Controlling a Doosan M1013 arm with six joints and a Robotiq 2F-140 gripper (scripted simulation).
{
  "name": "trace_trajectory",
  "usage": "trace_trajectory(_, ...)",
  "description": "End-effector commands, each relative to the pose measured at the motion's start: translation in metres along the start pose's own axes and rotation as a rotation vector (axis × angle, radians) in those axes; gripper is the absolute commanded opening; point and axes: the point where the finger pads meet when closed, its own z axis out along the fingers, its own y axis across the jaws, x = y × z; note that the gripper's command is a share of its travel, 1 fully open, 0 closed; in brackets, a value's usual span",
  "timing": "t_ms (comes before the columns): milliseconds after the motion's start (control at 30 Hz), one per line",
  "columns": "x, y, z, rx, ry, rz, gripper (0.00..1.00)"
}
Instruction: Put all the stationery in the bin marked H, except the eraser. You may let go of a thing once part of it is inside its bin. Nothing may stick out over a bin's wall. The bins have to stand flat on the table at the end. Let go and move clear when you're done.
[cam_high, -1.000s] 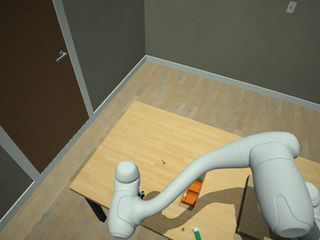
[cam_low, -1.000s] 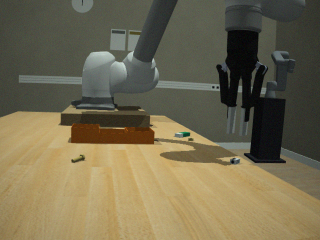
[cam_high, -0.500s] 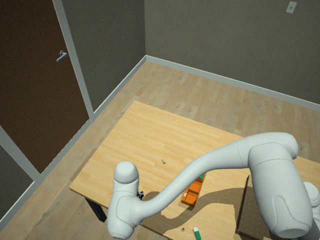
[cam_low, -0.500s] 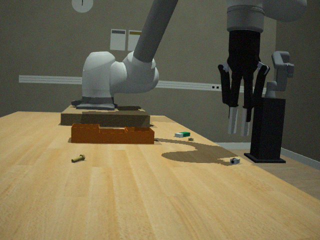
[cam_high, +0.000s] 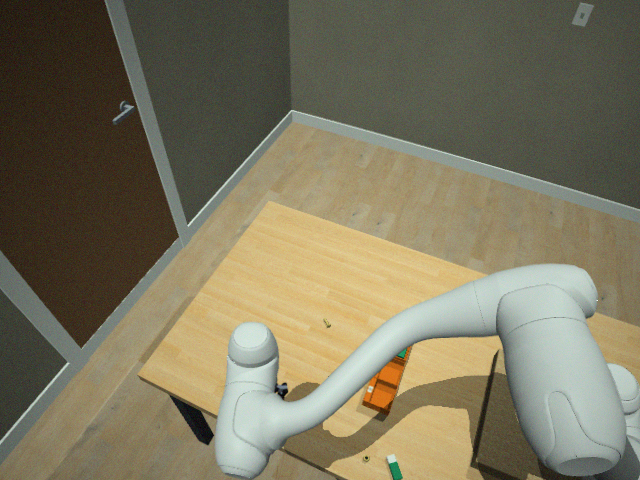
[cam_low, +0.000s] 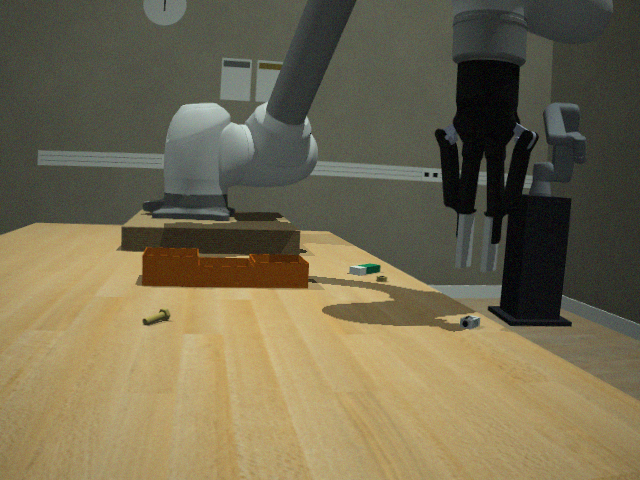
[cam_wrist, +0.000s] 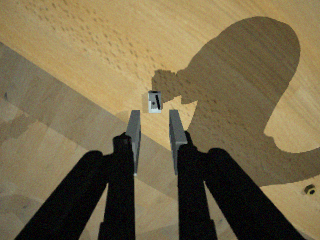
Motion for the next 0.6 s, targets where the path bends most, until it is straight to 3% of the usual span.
trace_trajectory(0, 0.000, 0.000, 0.000, 0.000, 0.000, 0.000, 0.26)
trace_trajectory(567, 0.000, 0.000, 0.056, 0.000, 0.000, 0.000, 0.26)
